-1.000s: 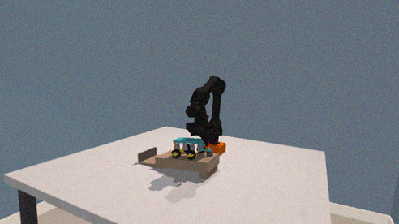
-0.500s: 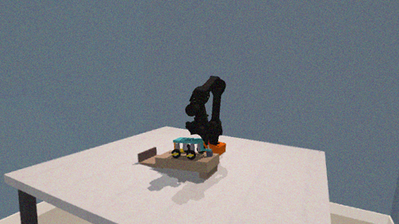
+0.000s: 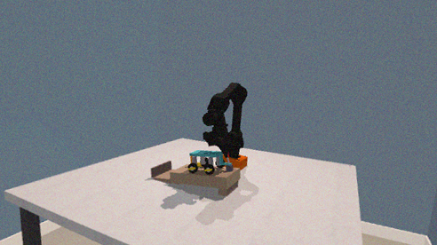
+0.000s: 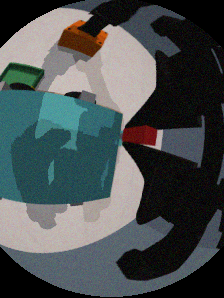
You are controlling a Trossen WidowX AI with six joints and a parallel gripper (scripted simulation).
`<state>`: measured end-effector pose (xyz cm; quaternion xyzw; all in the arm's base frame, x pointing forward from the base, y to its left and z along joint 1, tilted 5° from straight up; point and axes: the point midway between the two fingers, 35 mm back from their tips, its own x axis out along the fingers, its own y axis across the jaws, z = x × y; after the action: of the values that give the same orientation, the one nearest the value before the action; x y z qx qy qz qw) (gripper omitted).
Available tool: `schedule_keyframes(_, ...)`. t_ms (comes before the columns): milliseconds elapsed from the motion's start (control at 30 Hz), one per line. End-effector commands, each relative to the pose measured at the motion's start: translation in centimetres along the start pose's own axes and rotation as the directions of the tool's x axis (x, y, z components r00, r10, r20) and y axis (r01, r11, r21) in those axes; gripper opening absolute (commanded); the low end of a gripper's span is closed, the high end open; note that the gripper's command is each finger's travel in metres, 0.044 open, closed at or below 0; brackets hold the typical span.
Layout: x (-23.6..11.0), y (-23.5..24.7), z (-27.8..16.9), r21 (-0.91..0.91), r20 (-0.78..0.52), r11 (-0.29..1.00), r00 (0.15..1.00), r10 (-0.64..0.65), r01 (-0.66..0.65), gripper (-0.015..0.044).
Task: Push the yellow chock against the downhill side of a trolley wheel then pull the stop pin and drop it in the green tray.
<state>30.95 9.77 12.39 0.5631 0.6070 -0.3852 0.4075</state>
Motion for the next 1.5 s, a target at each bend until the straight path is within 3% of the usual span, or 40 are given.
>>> schedule_keyframes(0,-0.6,0.0,-0.2,-0.007,-0.001,1.0,1.0,0.008,-0.008,0.0)
schedule_keyframes(1467,-1.9,0.0,-0.4,-0.007,0.0,1.0,1.0,0.008,-0.008,0.0)
